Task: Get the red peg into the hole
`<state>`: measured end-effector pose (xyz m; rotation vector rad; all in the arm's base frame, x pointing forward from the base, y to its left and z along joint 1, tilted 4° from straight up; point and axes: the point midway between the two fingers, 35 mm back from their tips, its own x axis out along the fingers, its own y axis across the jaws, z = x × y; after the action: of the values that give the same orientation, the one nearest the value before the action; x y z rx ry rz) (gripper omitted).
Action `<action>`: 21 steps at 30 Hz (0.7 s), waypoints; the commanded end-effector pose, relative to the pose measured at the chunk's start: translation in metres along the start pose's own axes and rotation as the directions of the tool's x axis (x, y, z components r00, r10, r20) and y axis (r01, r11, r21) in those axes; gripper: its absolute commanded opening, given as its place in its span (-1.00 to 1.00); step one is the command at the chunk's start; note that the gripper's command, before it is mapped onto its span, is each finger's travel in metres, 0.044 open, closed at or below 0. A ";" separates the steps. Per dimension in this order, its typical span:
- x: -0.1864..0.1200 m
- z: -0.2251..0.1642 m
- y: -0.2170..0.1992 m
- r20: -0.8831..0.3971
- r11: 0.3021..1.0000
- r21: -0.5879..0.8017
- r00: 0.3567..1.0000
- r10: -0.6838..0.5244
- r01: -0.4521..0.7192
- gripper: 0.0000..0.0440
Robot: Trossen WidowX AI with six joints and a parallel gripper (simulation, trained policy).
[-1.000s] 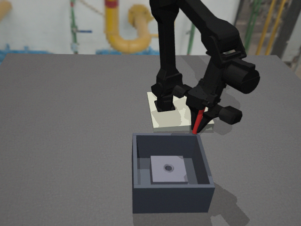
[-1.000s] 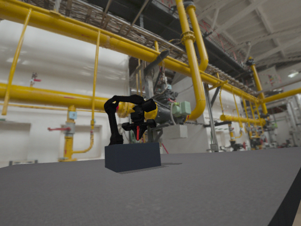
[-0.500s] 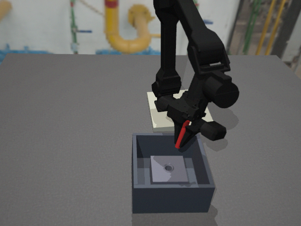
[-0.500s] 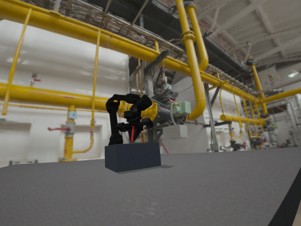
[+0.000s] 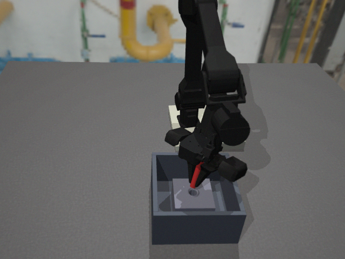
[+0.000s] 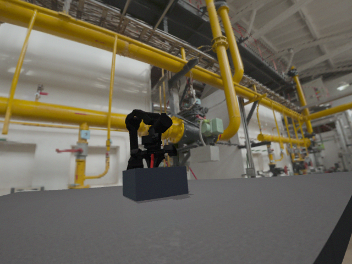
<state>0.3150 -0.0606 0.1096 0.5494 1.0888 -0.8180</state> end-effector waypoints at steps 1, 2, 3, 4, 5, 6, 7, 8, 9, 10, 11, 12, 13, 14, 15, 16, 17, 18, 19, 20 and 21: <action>0.013 -0.003 -0.001 -0.035 0.999 -0.043 0.999 0.005 -0.007 -1.00; 0.016 -0.004 -0.001 -0.043 0.999 -0.053 0.999 0.007 -0.009 -1.00; 0.018 -0.005 -0.001 -0.050 0.998 -0.064 0.999 0.009 -0.012 -1.00; 0.020 -0.006 -0.001 -0.058 0.997 -0.074 0.998 0.010 -0.014 -0.99; 0.022 -0.007 -0.001 -0.065 0.996 -0.083 0.998 0.010 -0.016 -0.95; 0.024 -0.007 -0.001 -0.073 0.996 -0.090 0.997 0.011 -0.017 -0.88; 0.027 -0.008 -0.001 -0.081 0.995 -0.097 0.997 0.011 -0.018 -0.79; 0.028 -0.008 -0.002 -0.087 0.995 -0.102 0.996 0.010 -0.019 -0.69; 0.030 -0.008 -0.002 -0.093 0.994 -0.106 0.996 0.010 -0.020 -0.58; 0.031 -0.008 -0.002 -0.099 0.994 -0.106 0.995 0.010 -0.020 -0.47; 0.032 -0.008 -0.003 -0.106 0.994 -0.107 0.994 0.006 -0.018 -0.35; 0.033 -0.007 -0.004 -0.113 0.994 -0.106 0.994 0.001 -0.013 -0.26; 0.034 -0.006 -0.006 -0.113 0.993 -0.116 0.994 -0.005 -0.008 -0.25; 0.033 -0.004 -0.007 -0.113 0.993 -0.122 0.994 -0.010 -0.004 -0.25; 0.032 -0.001 -0.007 -0.112 0.992 -0.128 0.994 -0.011 -0.003 -0.25; 0.031 0.001 -0.005 -0.112 0.991 -0.132 0.994 -0.008 -0.007 -0.25; 0.030 0.004 -0.004 -0.112 0.991 -0.136 0.994 -0.004 -0.011 -0.25; 0.028 0.007 -0.002 -0.112 0.990 -0.138 0.994 -0.001 -0.015 -0.24; 0.027 0.010 0.000 -0.113 0.990 -0.141 0.994 0.004 -0.020 -0.24; 0.025 0.013 0.002 -0.111 0.989 -0.143 0.994 0.009 -0.025 -0.23; 0.023 0.016 0.003 -0.109 0.989 -0.145 0.994 0.012 -0.028 -0.22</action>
<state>0.3230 -0.0708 0.0872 0.4912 1.2368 -0.6924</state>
